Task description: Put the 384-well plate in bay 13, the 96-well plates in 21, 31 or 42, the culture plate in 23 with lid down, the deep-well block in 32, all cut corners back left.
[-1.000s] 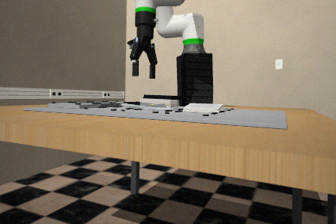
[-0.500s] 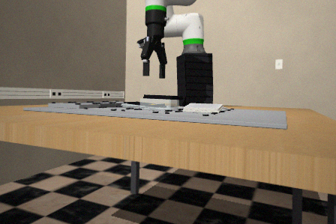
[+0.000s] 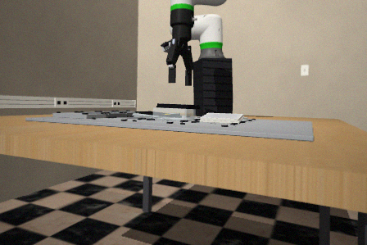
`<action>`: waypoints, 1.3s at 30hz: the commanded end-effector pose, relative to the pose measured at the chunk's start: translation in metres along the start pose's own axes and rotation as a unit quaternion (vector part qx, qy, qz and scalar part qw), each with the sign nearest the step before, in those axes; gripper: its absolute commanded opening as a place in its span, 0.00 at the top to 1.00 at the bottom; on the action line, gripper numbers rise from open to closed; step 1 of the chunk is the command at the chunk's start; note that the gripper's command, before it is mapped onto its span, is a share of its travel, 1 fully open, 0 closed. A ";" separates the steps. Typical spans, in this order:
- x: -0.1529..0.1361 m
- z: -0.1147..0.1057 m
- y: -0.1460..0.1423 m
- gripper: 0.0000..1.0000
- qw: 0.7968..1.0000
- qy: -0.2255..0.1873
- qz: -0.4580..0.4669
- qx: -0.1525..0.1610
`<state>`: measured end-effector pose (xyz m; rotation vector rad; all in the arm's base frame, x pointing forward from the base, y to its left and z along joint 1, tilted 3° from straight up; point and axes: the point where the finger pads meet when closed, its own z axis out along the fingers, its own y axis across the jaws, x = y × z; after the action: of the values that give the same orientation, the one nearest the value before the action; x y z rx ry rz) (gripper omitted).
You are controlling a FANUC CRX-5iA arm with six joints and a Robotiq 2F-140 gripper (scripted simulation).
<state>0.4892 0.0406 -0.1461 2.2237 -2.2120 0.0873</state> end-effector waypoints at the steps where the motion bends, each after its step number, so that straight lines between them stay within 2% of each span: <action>1: -0.014 -0.001 -0.001 0.00 1.000 0.000 0.000 0.001; 39: -0.150 -0.001 -0.001 0.00 1.000 0.000 0.000 0.001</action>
<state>0.4885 0.1799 -0.1520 2.2238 -2.2119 0.0876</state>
